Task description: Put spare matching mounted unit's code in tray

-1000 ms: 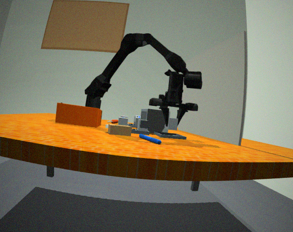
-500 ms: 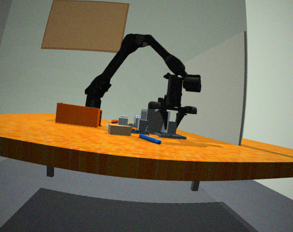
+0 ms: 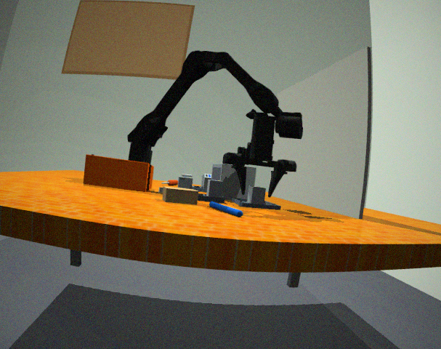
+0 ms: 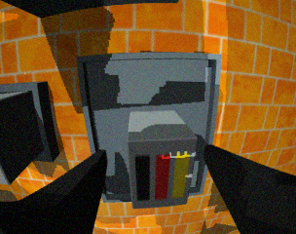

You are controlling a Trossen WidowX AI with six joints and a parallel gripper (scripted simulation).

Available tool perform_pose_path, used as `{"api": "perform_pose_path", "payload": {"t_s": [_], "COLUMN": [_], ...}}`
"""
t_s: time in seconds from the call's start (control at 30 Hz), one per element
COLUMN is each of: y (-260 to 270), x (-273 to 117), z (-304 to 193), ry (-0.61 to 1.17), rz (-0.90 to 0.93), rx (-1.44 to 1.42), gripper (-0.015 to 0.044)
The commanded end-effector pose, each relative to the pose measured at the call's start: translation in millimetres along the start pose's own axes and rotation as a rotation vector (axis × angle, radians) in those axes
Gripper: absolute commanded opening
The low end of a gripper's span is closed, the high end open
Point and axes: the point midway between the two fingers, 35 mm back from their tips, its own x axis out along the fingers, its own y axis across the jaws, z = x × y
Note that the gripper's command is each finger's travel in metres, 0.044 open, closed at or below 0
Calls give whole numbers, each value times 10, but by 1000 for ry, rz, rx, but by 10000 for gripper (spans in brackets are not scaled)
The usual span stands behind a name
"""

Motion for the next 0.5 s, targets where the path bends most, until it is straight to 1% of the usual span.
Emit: {"api": "perform_pose_path", "payload": {"t_s": [0.0,0.03,0.07,0.2,0.27,0.47], "y": [-1,-5,-15,-25,1,5], "x": [-4,-32,-116,-809,-1045,-1074], "z": [-1,-3,-9,-13,4,7], "ry": [0,0,0,-2,-3,-3], "rz": [0,0,0,-1,-1,-1], "rx": [0,0,0,3,4,4], "gripper": [420,440,440,440,440,440]}}
